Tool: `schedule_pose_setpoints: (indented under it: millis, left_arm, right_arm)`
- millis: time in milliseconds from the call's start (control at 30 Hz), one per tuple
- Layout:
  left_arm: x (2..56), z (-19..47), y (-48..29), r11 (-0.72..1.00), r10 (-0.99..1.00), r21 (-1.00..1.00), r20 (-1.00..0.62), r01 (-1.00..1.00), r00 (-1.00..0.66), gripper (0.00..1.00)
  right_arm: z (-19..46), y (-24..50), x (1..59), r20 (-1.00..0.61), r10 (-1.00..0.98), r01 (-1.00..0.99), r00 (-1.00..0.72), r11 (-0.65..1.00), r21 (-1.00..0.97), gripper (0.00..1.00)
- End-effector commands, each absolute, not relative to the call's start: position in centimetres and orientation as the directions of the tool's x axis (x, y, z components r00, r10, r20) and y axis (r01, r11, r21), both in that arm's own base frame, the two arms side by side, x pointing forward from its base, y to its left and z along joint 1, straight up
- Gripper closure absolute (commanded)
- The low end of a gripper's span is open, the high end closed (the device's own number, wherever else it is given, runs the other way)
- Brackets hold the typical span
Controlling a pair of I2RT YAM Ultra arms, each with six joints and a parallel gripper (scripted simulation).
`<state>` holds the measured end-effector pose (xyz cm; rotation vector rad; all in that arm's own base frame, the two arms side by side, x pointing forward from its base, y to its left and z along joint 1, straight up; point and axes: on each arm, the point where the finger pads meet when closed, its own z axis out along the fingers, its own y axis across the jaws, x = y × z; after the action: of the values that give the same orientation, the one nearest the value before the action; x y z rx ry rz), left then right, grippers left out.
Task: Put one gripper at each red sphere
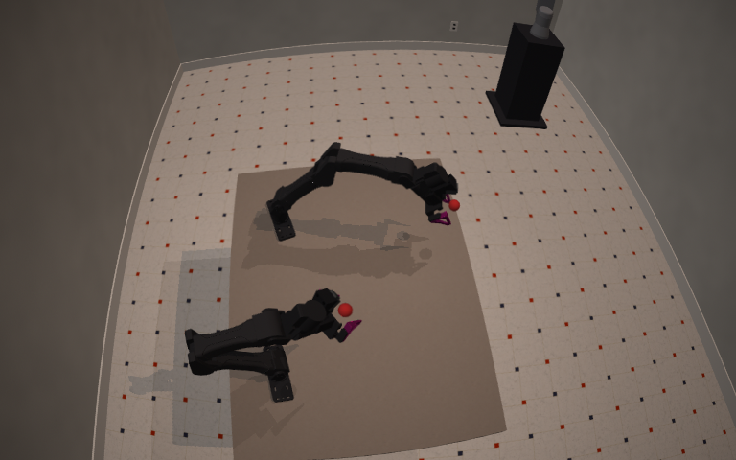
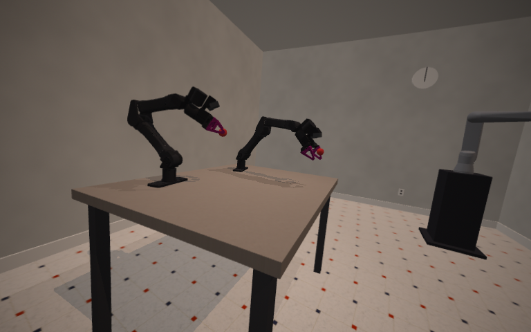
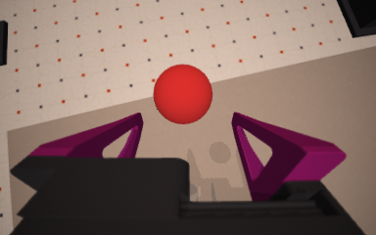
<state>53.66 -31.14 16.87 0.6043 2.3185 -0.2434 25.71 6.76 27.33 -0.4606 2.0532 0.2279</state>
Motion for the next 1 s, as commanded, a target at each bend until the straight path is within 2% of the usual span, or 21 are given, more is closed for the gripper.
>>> schedule_pose_setpoints:
  millis: [0, 533, 567, 967]
  left_arm:
    - [54.9, 20.7, -31.5, 0.882, 0.307, 0.0, -0.758, 0.471, -0.576, 0.0]
    - [54.9, 20.7, -31.5, 0.882, 0.307, 0.0, -0.758, 0.471, -0.576, 0.0]
    - [56.2, 24.3, -32.1, 0.883, 0.26, -0.005, -0.828, 0.469, -0.497, 0.0]
    - [56.2, 24.3, -32.1, 0.883, 0.26, -0.005, -0.828, 0.469, -0.497, 0.0]
  right_arm:
    - [27.2, 6.7, 25.1, -0.872, -0.197, -0.403, -0.448, 0.915, 0.0, 0.0]
    - [27.2, 6.7, 25.1, -0.872, -0.197, -0.403, -0.448, 0.915, 0.0, 0.0]
    - [27.1, 6.8, 24.5, -0.871, -0.198, -0.406, -0.451, 0.914, 0.002, 0.0]
    - [27.1, 6.8, 24.5, -0.871, -0.198, -0.406, -0.451, 0.914, 0.002, 0.0]
